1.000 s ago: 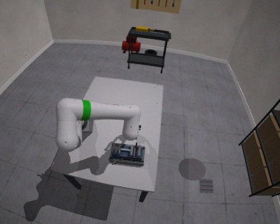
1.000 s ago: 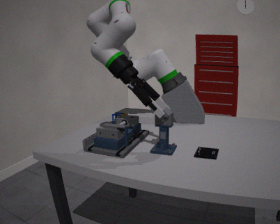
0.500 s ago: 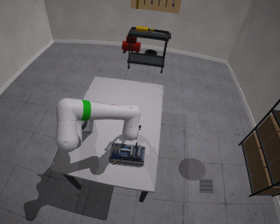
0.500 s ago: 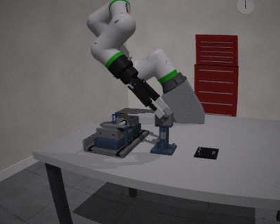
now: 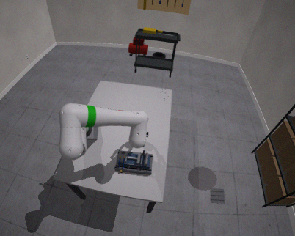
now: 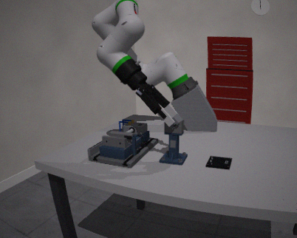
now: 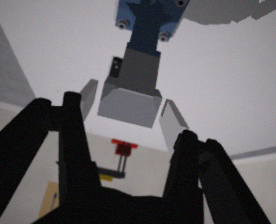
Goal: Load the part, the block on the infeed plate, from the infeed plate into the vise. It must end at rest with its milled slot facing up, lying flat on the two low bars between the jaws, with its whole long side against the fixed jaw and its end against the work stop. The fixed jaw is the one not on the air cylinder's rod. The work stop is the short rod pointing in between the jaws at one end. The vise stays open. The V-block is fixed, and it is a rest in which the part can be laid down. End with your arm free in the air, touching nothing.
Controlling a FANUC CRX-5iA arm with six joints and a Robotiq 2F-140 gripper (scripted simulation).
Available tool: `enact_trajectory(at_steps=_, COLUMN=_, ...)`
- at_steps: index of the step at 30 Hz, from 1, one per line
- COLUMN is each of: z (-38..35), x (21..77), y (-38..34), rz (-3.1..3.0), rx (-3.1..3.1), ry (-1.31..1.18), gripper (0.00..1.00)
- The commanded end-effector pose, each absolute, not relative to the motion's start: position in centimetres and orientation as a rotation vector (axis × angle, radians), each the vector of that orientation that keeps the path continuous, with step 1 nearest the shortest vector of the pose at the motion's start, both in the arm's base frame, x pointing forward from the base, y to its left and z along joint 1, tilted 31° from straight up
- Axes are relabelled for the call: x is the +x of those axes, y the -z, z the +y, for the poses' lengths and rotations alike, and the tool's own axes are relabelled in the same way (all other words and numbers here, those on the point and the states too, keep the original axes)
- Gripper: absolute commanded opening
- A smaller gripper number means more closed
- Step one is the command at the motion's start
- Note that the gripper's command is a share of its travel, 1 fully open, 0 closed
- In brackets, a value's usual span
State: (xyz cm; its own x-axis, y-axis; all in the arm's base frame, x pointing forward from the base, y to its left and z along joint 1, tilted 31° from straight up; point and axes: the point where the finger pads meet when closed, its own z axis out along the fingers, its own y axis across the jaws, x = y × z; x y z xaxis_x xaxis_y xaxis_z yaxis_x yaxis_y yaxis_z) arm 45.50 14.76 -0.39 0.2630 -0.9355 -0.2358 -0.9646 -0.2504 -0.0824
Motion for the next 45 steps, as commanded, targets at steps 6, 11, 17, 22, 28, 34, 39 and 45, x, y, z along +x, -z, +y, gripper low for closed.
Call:
enact_trajectory(at_steps=6, z=14.8, x=45.49, y=0.38, rz=1.783, rx=-2.328, ry=-0.19, gripper=0.51)
enact_trajectory(at_steps=11, z=14.82, x=45.49, y=0.37, rz=1.788, rx=-2.333, ry=-0.178, gripper=0.51)
enact_trajectory(at_steps=17, z=14.86, x=45.48, y=0.36, rz=1.793, rx=-2.338, ry=-0.165, gripper=0.51)
enact_trajectory(at_steps=22, z=14.9, x=45.48, y=0.35, rz=1.8, rx=-2.346, ry=-0.147, gripper=0.51)
enact_trajectory(at_steps=28, z=14.95, x=45.45, y=0.35, rz=1.811, rx=-2.358, ry=-0.12, gripper=0.51)
enact_trajectory(at_steps=34, z=15.0, x=45.45, y=0.33, rz=1.818, rx=-2.366, ry=-0.1, gripper=0.51)
enact_trajectory(at_steps=39, z=15.05, x=45.43, y=0.33, rz=1.829, rx=-2.378, ry=-0.071, gripper=0.51)
enact_trajectory(at_steps=45, z=15.14, x=45.41, y=0.32, rz=1.843, rx=-2.393, ry=-0.032, gripper=0.51)
